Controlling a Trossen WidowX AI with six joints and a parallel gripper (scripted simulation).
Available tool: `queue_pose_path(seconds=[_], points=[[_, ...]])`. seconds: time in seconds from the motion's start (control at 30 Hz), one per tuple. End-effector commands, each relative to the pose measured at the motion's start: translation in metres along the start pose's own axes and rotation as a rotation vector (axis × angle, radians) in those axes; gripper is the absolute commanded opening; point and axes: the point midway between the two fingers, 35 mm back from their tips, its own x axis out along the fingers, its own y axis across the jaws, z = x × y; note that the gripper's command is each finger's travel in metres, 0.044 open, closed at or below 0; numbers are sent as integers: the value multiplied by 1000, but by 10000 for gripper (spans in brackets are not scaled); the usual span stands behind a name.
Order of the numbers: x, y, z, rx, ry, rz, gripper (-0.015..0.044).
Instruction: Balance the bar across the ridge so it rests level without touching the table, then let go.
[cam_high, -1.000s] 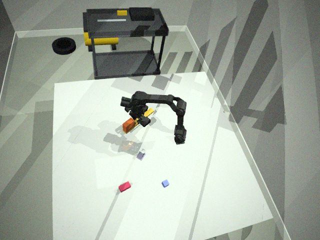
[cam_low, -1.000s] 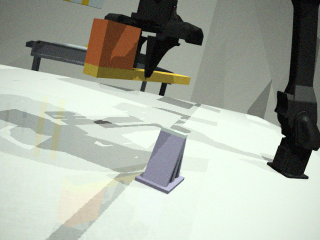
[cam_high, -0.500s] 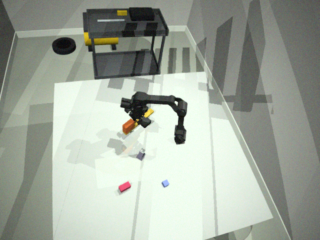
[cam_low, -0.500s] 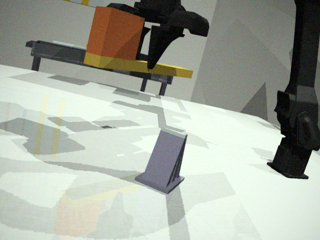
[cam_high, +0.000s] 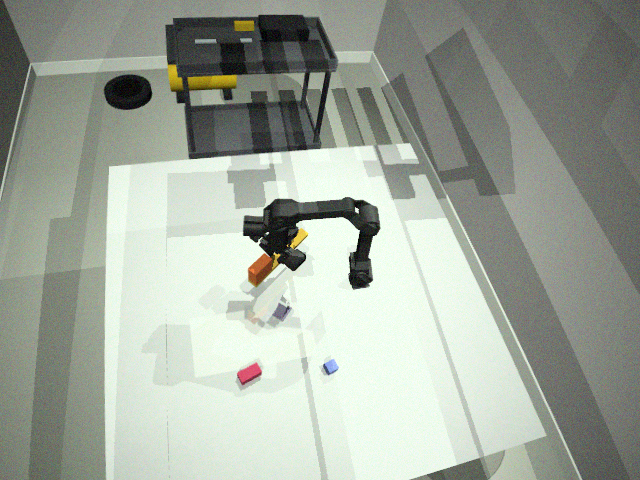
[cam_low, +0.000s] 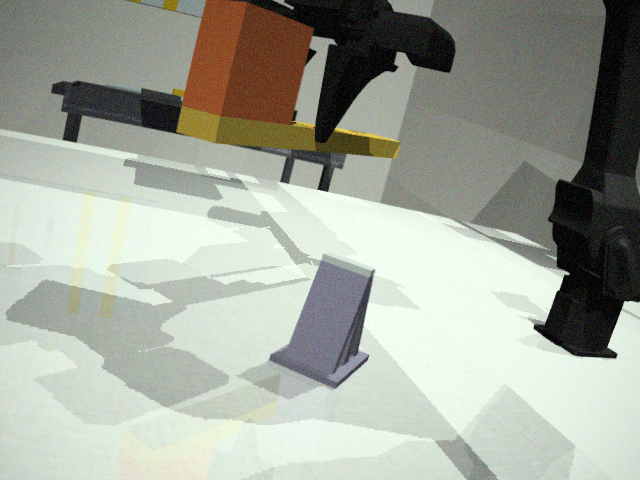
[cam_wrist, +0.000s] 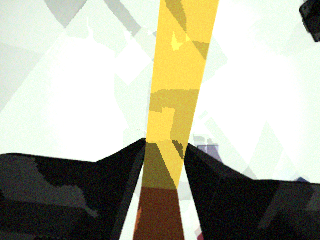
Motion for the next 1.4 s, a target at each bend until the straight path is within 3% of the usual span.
queue_pose_path(seconds=[0.0,0.8,1.37], points=[[-3,-16,-9,-17,8,2,0],[-4,-99,-46,-141,12,-5,0],[16,-101,-48,-144,12,-5,0]])
